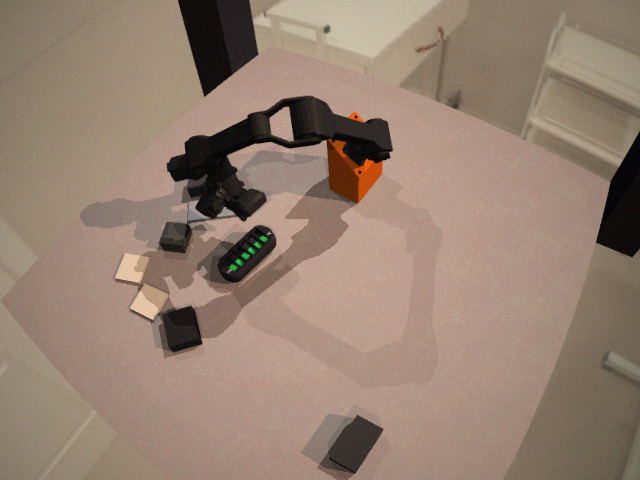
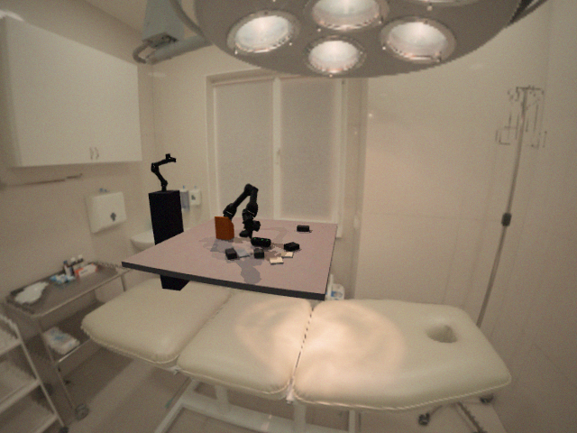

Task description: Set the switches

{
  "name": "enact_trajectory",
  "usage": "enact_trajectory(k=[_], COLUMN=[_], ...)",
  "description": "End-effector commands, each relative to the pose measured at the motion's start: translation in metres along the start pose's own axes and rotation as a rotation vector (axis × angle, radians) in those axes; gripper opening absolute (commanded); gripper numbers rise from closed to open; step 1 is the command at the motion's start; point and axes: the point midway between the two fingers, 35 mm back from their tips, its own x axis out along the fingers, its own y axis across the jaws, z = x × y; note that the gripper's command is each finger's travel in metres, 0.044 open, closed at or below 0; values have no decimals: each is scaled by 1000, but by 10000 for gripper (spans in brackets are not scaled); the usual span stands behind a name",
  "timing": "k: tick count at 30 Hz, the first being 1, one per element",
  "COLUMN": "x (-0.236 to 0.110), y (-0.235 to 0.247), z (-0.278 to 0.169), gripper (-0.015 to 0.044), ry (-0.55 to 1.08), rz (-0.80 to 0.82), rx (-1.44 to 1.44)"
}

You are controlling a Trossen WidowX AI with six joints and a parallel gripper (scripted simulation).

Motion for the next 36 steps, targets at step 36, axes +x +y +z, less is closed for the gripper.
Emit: enact_trajectory(k=[36], x=[55], y=[-14], z=[0], gripper=[0], ry=[-1], rz=[19], rx=[18])
